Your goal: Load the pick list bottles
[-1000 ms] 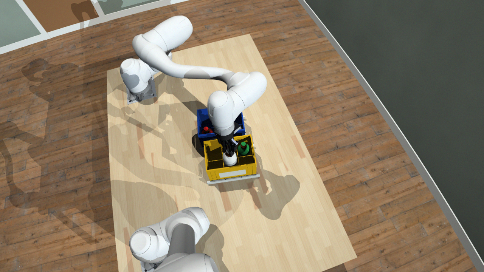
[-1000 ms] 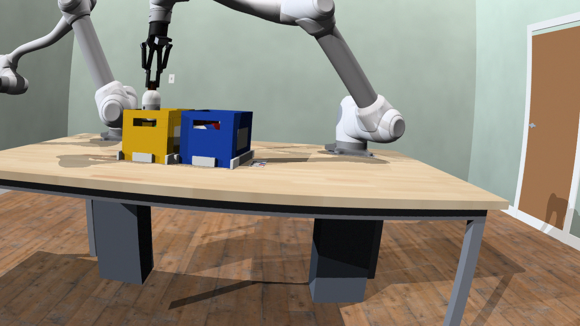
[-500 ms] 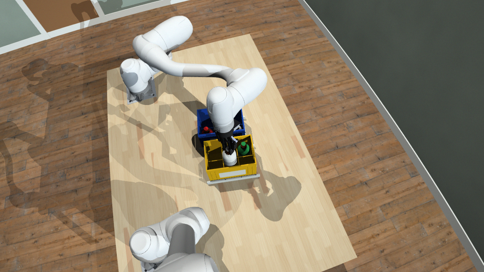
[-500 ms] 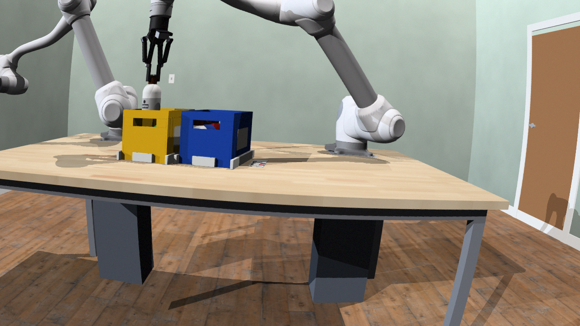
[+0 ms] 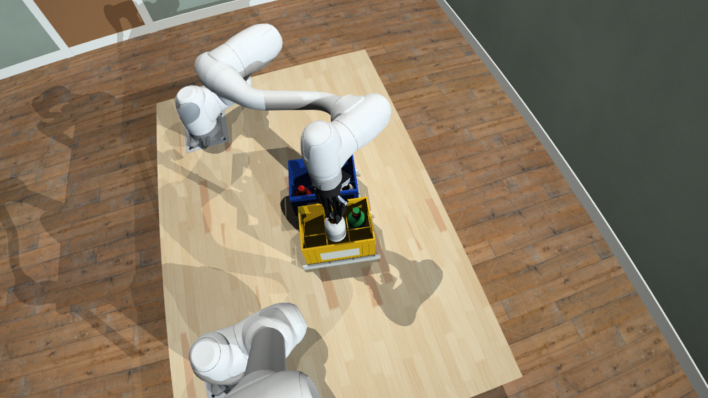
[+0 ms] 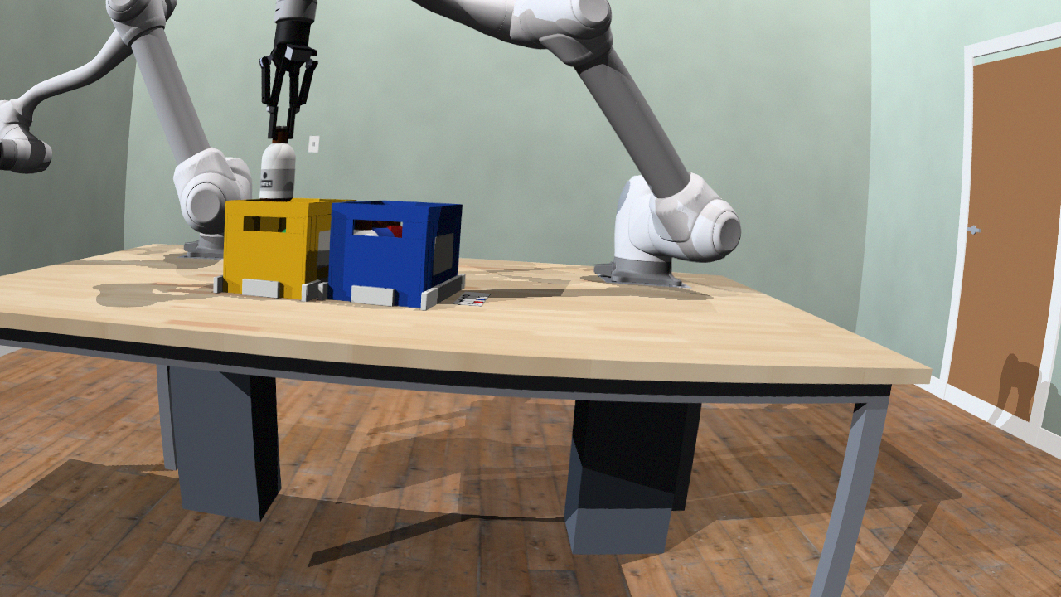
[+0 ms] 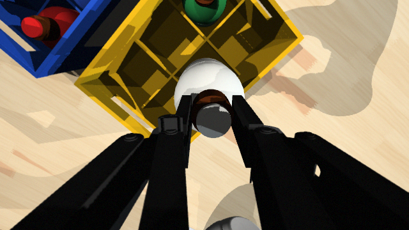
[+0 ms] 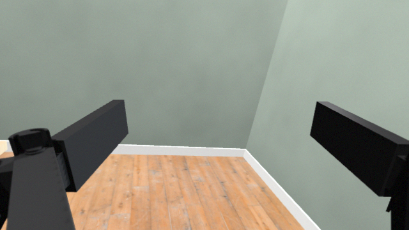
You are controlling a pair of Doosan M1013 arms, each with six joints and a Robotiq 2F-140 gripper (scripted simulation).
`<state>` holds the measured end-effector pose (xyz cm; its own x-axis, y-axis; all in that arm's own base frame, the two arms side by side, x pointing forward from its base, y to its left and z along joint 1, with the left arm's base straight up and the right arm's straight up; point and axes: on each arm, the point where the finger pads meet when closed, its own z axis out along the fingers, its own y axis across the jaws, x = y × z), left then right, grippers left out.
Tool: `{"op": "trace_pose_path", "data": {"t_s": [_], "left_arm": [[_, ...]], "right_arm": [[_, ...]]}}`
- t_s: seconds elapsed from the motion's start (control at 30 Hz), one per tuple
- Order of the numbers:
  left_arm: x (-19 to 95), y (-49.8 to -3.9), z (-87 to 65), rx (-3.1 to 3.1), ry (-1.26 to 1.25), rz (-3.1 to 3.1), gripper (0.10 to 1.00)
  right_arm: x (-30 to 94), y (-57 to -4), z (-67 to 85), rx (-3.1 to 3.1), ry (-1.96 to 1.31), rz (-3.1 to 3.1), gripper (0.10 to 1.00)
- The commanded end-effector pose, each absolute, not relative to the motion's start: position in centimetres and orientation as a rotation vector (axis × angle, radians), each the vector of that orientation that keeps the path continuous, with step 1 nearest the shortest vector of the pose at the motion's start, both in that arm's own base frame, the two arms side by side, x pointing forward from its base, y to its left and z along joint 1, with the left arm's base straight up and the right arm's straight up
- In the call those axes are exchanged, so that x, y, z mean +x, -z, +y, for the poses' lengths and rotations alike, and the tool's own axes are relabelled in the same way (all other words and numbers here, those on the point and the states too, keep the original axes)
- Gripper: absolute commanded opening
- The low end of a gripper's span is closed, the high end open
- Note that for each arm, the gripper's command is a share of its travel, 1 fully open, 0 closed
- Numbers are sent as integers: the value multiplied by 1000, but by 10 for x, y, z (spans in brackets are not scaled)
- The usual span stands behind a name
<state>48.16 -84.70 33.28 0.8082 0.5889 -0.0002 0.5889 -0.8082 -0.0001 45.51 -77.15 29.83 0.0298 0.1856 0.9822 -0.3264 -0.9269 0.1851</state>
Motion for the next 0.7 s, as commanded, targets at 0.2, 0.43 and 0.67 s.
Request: {"op": "trace_pose_path", "data": {"t_s": [0.2,0.43,0.67], "left_arm": [[482,-348,-847,-2988,1,-973,99],[482,-352,-847,-2989,1,-973,99],[481,-352,-845,-2988,1,-973,99]], "right_arm": [[455,-300,-772,1953,-1958,-141,1000],[455,-300,-772,1953,-1958,-141,1000],[455,-300,-772,1953,-1958,-141,1000]]}}
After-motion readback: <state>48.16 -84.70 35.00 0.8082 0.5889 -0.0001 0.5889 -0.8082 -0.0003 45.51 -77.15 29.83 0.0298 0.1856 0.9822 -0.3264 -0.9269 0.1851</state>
